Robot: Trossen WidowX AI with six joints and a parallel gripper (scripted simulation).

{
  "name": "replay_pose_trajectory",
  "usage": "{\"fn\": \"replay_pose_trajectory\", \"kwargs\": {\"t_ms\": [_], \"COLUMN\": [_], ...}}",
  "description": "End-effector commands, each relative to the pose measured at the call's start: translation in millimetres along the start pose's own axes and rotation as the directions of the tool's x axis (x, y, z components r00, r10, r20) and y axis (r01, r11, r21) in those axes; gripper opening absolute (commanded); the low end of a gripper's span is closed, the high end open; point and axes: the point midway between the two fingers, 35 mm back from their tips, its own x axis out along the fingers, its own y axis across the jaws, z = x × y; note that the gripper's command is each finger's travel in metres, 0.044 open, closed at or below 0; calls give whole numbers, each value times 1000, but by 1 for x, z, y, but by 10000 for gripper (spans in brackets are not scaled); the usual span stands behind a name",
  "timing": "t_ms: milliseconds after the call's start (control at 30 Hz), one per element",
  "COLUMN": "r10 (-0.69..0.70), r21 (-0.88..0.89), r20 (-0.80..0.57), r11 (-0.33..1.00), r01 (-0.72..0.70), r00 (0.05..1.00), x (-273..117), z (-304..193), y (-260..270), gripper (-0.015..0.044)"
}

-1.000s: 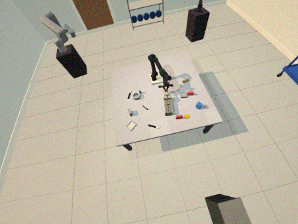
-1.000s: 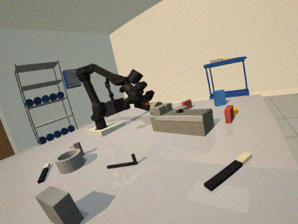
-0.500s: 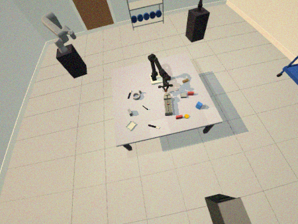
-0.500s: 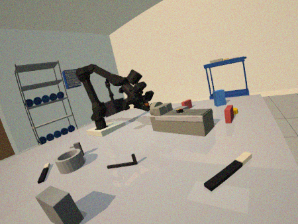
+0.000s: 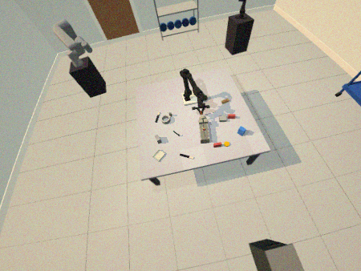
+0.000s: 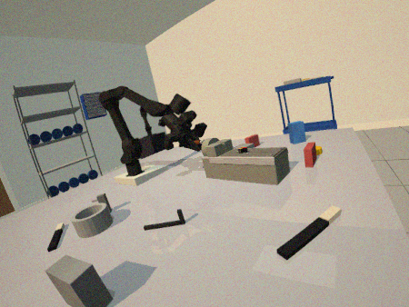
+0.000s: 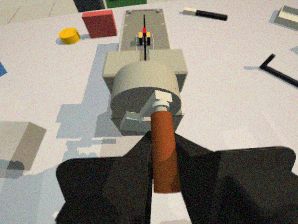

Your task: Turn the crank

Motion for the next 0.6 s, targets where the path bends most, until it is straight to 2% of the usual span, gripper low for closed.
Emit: {"fn": "replay_pose_trajectory", "kwargs": {"t_ms": [0, 567], "r10": [-26, -3], "r21": [4, 0], "r20": [-4, 1], "r11": [1000, 1000], "r01": [26, 3], "r00": [1000, 1000], "x": [3, 1], "z": [-3, -1], "y": [-8, -2], "gripper": [0, 0]}}
